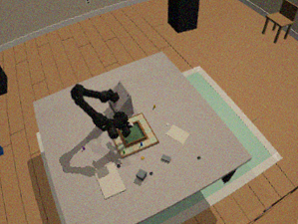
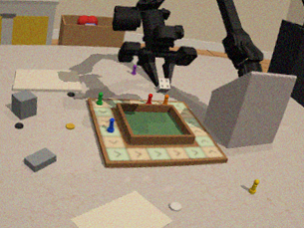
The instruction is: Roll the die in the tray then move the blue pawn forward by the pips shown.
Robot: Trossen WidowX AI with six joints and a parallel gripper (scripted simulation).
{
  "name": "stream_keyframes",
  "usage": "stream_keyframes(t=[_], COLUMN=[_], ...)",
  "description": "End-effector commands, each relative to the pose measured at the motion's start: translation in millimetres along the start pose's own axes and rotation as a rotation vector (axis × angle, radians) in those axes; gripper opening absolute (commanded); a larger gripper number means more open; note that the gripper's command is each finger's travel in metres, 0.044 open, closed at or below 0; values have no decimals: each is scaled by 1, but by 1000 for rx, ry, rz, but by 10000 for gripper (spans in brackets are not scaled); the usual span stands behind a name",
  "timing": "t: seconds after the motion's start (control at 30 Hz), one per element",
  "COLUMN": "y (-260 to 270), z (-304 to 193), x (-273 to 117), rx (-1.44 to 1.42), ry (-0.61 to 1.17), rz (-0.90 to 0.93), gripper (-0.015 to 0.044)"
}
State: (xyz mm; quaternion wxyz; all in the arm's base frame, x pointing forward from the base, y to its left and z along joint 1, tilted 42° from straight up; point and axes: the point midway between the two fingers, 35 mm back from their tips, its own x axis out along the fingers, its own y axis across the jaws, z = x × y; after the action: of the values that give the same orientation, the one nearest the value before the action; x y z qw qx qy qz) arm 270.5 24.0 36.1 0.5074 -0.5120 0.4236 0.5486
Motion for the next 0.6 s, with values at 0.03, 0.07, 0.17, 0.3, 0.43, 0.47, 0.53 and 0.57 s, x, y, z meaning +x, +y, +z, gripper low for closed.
stream_keyframes(t=[0.03, 0.07, 0.17, 0.3, 0.43, 0.47, 0.53, 0.57], y=[0, 0, 0, 0, 0, -1, 0, 0], z=[0, 0, 0, 0, 2, 10, 28, 30], x=[0, 0, 0, 0, -2, -8, -24, -26], rx=[0, 0, 0, 0, 0, -2, -6, -6], ry=[0, 0, 0, 0, 0, -2, -5, -6], rz=[0, 0, 0, 0, 0, -1, -4, -4], gripper=[0, 0, 26, 131, 236, 263, 315, 341])
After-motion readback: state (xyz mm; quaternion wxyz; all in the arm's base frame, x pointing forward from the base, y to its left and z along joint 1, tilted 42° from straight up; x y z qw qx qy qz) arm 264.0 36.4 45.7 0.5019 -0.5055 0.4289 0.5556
